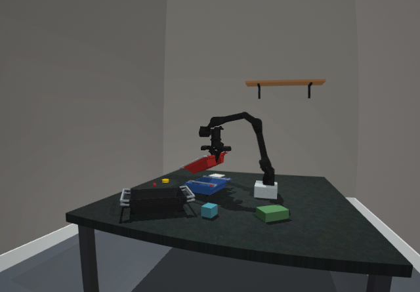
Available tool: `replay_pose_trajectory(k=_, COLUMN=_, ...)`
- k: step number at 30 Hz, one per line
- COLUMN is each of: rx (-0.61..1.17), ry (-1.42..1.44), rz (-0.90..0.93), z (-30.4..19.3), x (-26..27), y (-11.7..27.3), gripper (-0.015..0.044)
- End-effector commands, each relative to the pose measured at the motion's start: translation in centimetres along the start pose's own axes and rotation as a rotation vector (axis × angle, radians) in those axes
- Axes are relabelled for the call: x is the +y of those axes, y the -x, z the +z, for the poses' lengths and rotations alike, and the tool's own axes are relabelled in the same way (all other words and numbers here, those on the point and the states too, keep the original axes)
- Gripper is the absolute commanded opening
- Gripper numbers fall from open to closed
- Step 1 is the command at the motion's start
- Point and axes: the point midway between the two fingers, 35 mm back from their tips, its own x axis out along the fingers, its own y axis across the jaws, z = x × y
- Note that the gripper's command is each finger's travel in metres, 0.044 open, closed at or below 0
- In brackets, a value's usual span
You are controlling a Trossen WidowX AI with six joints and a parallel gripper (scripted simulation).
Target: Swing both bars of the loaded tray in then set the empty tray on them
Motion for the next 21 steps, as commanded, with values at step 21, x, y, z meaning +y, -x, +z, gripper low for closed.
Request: replay_pose_trajectory(k=21, rx=0.003, ry=-0.004, rz=0.01, z=-0.1, x=0.2, y=-1.3, gripper=0.0)
